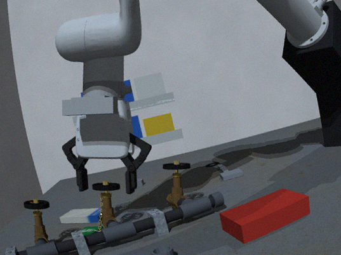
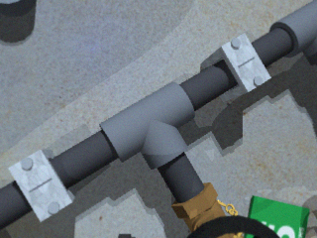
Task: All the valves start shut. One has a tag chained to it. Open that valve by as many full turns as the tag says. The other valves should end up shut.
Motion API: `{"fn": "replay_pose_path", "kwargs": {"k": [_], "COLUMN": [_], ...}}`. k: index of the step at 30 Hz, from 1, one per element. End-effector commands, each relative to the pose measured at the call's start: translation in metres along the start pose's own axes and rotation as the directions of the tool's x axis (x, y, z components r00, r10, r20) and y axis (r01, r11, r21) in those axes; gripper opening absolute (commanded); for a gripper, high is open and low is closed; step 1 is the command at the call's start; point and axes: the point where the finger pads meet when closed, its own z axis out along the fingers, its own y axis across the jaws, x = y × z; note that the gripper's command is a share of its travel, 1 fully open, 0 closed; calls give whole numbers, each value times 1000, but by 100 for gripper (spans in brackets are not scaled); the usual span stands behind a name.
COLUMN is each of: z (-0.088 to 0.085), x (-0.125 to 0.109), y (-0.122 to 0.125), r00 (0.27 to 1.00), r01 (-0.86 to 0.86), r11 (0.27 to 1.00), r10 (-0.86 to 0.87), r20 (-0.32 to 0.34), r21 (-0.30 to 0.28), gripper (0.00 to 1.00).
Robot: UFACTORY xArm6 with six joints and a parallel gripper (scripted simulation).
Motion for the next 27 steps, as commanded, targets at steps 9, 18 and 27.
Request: {"fn": "replay_pose_path", "kwargs": {"k": [9, 18, 27], "z": [0, 0, 0], "x": [0, 0, 0], "y": [1, 1, 1], "r00": [897, 604, 233], "r01": [-443, -797, -972], "r11": [897, 603, 233], "r10": [443, 797, 972], "r20": [1, -11, -34], "r21": [2, -13, -21], "gripper": [100, 100, 100]}}
